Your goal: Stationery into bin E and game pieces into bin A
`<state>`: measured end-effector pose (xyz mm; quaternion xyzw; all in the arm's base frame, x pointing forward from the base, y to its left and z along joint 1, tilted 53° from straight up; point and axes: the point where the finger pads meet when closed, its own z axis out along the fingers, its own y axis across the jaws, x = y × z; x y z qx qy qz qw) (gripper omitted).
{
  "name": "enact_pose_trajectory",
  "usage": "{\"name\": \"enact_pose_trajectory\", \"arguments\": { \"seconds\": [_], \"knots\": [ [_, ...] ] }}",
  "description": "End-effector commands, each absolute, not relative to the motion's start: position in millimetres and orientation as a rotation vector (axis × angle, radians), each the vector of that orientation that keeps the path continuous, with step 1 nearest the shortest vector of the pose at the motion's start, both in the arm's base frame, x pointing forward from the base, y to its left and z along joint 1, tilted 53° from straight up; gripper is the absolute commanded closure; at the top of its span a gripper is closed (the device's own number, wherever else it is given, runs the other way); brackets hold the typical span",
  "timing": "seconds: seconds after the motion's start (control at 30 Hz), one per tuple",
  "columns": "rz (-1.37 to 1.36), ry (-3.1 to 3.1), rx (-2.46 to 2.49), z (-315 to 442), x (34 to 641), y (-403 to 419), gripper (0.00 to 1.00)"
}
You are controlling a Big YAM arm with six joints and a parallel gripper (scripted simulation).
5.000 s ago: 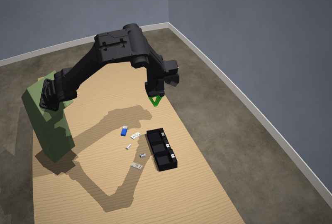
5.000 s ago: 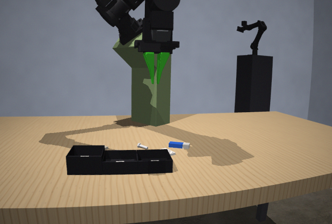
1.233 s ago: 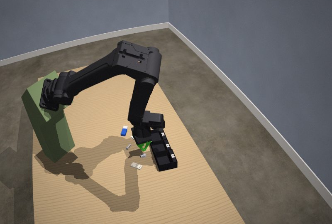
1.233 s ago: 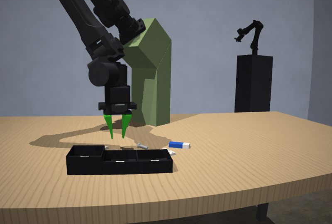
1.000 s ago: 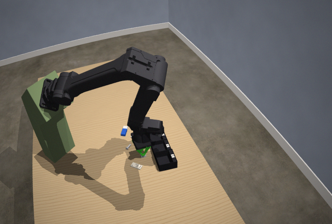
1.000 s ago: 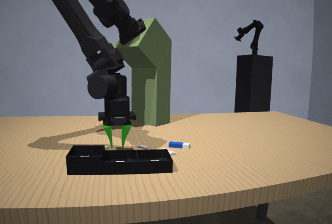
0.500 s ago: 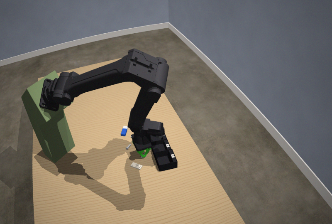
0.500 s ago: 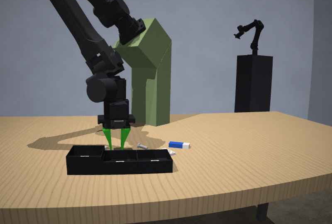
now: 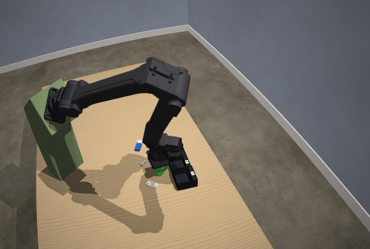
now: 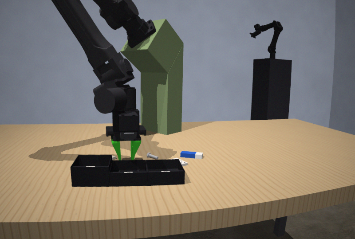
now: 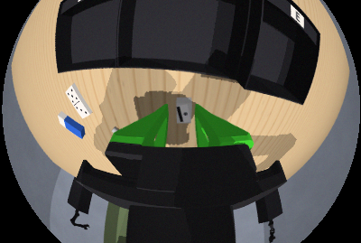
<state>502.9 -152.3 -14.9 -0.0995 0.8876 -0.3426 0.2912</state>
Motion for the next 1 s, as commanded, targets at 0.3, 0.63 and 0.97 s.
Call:
{"name": "enact_pose_trajectory", "arguments": {
  "seconds": [0.3, 0.63, 0.97],
  "knots": [
    [-0.924, 2.367, -0.257, -12, 501, -162, 0.7],
    [-0.924, 2.371, -0.259, -9, 499, -162, 0.89],
    [-0.924, 2.371, -0.261, -8, 499, -162, 0.89]
  ]
}}
